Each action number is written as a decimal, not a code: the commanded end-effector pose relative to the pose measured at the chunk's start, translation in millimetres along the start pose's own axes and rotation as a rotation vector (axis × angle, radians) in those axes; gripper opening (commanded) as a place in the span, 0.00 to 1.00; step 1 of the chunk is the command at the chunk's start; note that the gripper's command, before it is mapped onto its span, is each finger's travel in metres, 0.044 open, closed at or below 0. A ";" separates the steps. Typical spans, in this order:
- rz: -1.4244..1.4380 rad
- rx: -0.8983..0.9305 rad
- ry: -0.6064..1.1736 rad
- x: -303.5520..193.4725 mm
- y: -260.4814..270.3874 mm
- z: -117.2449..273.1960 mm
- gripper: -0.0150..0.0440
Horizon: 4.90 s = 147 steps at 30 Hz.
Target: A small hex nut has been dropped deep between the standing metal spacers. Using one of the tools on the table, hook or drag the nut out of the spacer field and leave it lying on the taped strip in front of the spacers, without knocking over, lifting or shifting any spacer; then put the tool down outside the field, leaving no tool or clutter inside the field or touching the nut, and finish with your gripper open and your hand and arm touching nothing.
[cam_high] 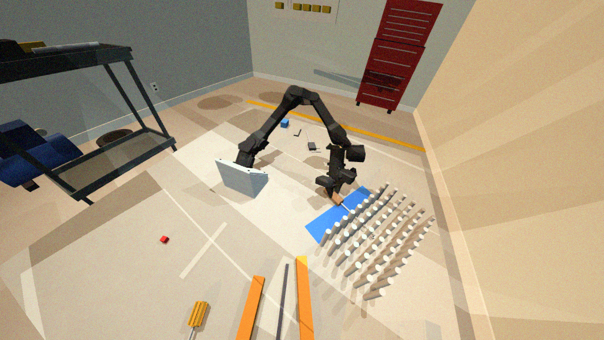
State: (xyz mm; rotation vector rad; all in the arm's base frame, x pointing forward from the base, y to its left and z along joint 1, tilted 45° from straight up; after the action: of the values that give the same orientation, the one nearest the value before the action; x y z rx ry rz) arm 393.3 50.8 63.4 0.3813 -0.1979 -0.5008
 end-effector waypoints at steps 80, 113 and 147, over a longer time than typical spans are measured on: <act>-0.006 -0.002 0.002 -52.6 4.5 23.3 0.25; -0.007 -0.001 0.003 -72.7 6.7 32.3 0.25; -0.008 0.001 0.004 -93.7 9.0 41.8 0.25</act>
State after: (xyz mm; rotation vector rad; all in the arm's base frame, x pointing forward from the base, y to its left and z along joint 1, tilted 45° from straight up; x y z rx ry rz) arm 308.8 92.0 96.0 0.3867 -0.1939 -0.5027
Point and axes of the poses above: the point midway between the two fingers, 35 mm back from their tips, its own z axis back along the fingers, its own y axis across the jaws, x = y × z, the point moved 2 cm from there along z, back along the fingers, and after that the axes turned 6 degrees about z, right-handed, at the moved point
